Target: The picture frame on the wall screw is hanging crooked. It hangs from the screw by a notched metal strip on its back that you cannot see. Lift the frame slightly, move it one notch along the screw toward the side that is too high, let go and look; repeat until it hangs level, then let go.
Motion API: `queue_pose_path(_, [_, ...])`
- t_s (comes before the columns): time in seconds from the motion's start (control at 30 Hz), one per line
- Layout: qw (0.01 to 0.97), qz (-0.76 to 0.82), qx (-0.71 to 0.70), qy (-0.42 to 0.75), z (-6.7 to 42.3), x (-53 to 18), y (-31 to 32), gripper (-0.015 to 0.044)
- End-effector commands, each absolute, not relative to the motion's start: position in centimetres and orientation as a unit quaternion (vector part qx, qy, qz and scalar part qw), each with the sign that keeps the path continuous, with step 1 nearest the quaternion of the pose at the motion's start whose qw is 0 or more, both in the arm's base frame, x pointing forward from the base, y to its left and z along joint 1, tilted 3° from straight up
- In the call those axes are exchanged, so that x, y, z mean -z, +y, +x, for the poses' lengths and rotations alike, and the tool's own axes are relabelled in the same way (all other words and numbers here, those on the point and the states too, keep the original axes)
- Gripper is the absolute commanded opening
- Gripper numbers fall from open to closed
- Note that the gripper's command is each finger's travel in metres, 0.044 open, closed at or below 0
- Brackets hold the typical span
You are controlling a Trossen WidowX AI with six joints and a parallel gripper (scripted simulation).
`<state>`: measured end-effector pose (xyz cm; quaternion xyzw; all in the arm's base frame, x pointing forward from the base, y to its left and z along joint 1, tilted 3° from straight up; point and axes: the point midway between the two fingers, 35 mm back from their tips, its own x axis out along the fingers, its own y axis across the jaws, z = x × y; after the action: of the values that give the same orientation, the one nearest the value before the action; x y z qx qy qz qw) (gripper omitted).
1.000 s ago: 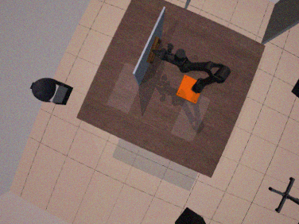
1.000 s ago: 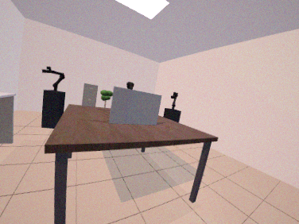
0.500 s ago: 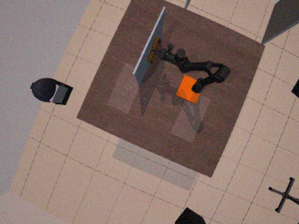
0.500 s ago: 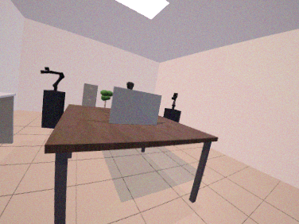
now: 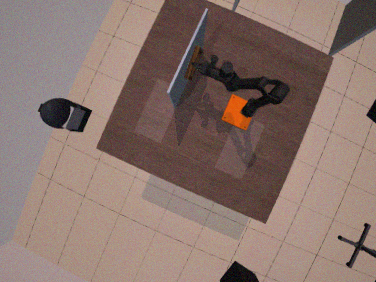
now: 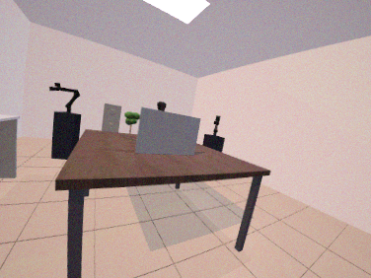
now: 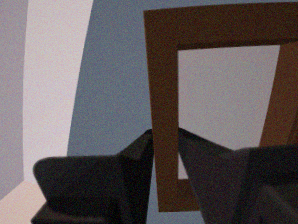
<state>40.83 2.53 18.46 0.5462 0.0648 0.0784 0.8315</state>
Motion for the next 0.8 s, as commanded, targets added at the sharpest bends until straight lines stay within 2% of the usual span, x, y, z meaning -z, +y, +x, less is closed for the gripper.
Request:
queue_pose_path(0.0, [0.827,0.552,-0.078,0.065,40.82,-18.43,2.51,0.0000])
queue_pose_path(0.77, [0.782,0.615,-0.072,0.071,40.81,-18.56,2.52,0.0000])
